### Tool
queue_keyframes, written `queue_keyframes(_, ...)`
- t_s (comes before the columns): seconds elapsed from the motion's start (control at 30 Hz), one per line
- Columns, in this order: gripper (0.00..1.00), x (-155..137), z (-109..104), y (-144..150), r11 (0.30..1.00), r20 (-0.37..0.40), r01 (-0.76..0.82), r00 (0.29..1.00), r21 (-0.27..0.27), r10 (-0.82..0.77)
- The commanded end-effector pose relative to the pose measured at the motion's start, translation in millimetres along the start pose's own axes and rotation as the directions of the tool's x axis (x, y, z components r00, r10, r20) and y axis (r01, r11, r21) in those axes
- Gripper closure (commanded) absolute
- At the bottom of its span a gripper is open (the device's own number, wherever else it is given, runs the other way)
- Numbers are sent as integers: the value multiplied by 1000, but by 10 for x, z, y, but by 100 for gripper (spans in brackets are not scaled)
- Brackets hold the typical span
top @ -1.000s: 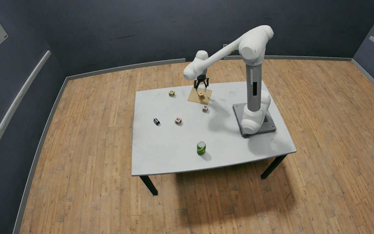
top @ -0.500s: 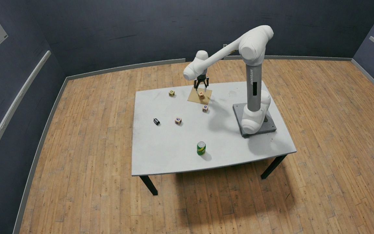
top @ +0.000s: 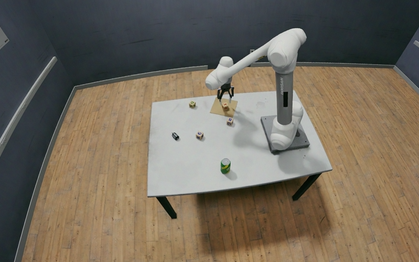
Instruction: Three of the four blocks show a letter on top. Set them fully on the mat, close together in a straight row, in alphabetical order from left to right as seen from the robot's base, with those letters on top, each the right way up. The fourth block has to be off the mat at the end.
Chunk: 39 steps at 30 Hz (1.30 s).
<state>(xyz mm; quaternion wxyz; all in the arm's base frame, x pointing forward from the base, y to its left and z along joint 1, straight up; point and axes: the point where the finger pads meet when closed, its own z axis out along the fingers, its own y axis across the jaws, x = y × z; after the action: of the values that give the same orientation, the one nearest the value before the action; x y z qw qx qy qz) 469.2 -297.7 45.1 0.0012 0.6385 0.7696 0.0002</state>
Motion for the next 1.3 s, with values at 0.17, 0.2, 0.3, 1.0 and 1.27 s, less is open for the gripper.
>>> queue_keyframes(0.17,45,18,72,-22,1000,-3,-1,1000,0,1)
queue_keyframes(0.2,45,18,88,-22,1000,-3,-1,1000,0,1)
queue_keyframes(0.3,45,18,107,-22,1000,-3,-1,1000,0,1)
queue_keyframes(1.0,45,21,561,-23,1000,-3,-1,1000,0,1)
queue_keyframes(1.27,45,20,562,-23,1000,-3,-1,1000,-1,1)
